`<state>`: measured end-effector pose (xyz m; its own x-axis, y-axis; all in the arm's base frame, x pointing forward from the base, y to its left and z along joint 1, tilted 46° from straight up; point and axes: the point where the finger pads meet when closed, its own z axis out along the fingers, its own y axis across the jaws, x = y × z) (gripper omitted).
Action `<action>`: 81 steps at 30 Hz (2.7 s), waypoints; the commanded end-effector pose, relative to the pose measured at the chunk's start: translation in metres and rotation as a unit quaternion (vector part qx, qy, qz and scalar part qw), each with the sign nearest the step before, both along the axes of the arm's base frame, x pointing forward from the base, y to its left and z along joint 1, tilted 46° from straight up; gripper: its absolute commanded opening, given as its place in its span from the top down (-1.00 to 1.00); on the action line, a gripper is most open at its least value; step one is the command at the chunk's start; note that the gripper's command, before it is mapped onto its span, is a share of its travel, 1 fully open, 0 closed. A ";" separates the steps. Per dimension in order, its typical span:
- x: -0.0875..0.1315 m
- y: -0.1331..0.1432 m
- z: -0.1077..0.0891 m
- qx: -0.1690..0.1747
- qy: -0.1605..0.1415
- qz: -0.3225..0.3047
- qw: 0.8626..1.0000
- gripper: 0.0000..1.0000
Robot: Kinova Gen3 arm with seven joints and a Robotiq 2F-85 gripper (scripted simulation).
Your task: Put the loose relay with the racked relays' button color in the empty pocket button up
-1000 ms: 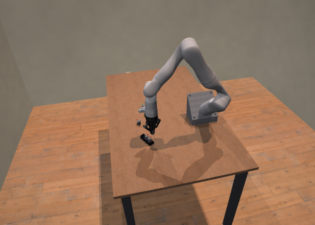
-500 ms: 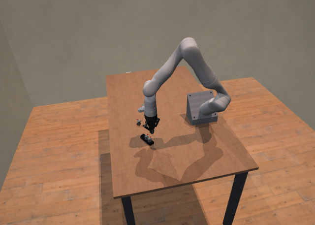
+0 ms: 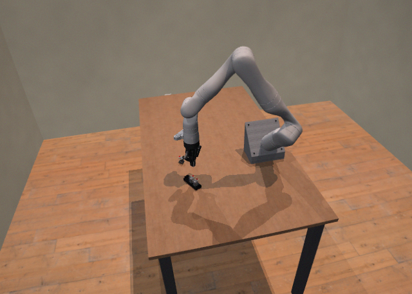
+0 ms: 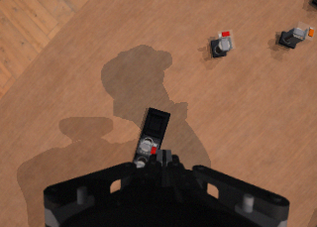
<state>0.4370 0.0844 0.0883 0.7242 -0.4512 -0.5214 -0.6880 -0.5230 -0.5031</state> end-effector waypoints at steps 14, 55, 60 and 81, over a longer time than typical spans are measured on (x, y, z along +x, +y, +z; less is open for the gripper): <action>0.020 -0.106 -0.096 0.018 -0.131 0.106 0.986 1.00; -0.052 -0.240 -0.274 0.020 -0.283 0.276 0.918 1.00; -0.052 -0.240 -0.274 0.020 -0.283 0.276 0.918 1.00; -0.052 -0.240 -0.274 0.020 -0.283 0.276 0.918 1.00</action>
<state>0.3843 -0.1546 -0.1859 0.9969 0.0784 -0.0009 0.0532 -0.6852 -0.7264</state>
